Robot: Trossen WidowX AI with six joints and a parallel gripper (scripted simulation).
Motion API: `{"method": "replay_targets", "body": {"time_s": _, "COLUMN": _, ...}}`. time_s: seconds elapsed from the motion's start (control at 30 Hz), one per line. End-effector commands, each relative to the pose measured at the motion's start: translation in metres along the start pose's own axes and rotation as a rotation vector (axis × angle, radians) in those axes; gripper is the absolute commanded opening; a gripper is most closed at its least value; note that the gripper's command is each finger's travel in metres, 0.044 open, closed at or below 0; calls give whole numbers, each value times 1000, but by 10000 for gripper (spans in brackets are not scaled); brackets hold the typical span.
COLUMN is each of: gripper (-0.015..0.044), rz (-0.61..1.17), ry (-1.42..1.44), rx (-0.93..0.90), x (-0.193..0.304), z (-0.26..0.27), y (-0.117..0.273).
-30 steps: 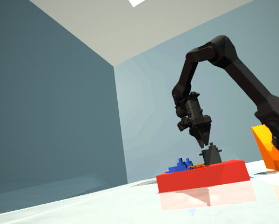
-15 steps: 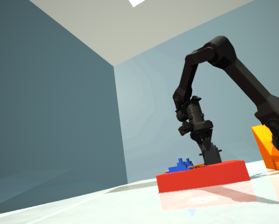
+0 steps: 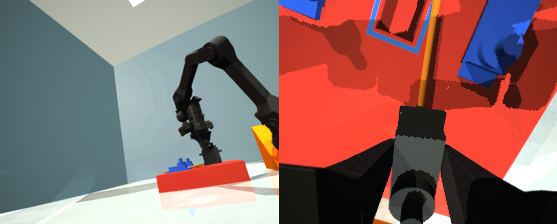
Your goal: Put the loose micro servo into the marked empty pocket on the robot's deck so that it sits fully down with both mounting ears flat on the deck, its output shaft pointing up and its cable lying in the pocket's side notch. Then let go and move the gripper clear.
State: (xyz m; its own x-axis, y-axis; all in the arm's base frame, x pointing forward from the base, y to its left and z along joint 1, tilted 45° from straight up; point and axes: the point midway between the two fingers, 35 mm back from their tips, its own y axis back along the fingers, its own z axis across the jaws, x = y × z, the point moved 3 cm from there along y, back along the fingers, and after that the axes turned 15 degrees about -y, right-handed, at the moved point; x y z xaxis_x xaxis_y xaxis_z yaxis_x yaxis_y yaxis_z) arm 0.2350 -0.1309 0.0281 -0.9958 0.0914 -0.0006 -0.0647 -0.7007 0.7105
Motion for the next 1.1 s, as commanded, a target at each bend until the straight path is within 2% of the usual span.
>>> {"method": "replay_targets", "body": {"time_s": 0.0, "gripper": 65, "rz": -3, "ry": -5, "rx": -1, "x": 0, "z": 0, "y": 0}}
{"method": "replay_targets", "body": {"time_s": 0.1, "gripper": 0, "rz": -3, "ry": -5, "rx": -1, "x": -1, "z": 0, "y": 4}}
{"method": "replay_targets", "body": {"time_s": 0.33, "gripper": 0, "rz": -2, "ry": -5, "rx": -1, "x": 3, "z": 5, "y": 30}}
{"method": "replay_targets", "body": {"time_s": 0.83, "gripper": 0, "rz": -2, "ry": -5, "rx": -1, "x": 2, "z": 10, "y": 30}}
{"method": "replay_targets", "body": {"time_s": 1.07, "gripper": 0, "rz": -2, "ry": -6, "rx": -2, "x": 2, "z": 36, "y": 30}}
